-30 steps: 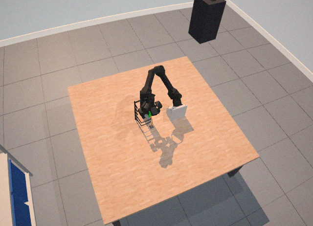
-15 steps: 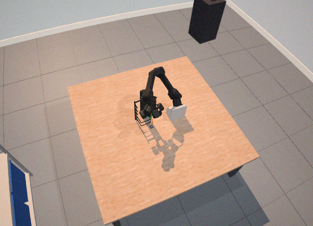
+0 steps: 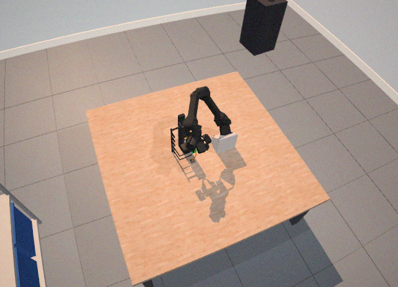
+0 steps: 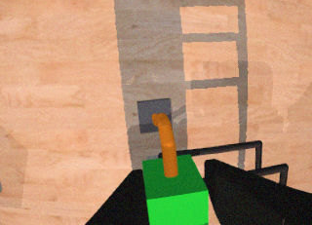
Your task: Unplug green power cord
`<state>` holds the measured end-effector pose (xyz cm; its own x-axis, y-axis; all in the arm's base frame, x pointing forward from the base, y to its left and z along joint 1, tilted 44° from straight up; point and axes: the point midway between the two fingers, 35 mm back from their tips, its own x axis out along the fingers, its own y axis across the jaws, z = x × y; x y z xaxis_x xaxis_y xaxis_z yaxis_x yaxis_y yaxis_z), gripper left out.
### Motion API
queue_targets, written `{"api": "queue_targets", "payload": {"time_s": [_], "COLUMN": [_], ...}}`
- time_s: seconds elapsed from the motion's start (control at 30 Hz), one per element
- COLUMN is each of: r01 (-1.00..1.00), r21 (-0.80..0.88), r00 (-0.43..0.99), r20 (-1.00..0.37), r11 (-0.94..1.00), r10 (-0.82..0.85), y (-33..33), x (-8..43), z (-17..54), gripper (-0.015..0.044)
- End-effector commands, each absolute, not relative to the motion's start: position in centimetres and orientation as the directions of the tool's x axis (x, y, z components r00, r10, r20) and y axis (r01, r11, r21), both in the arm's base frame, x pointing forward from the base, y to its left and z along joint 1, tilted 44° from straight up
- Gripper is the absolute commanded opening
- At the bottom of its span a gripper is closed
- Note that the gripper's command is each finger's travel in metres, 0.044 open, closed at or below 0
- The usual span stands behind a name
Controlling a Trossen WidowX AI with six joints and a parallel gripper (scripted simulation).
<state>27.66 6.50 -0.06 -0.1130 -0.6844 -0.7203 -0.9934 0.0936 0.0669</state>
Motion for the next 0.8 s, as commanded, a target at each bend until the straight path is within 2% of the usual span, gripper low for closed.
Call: {"api": "queue_targets", "payload": {"time_s": [0.0,0.4,0.53,0.77], "r01": [-0.994,-0.994,-0.994,-0.994], "r21": [0.058,0.058,0.058,0.058], "r00": [-0.105,-0.104,-0.104,-0.104], "r20": [-0.725,-0.727,-0.728,-0.728], "r11": [0.091,0.091,0.091,0.091], "r10": [-0.681,-0.679,-0.678,-0.678], "y": [6.2,8.1,11.3,11.5], "x": [27.8,28.1,28.1,28.1], "z": [0.2,-0.9,-2.9,-3.0], "gripper": [0.0131,0.0440,0.0440,0.0440]}}
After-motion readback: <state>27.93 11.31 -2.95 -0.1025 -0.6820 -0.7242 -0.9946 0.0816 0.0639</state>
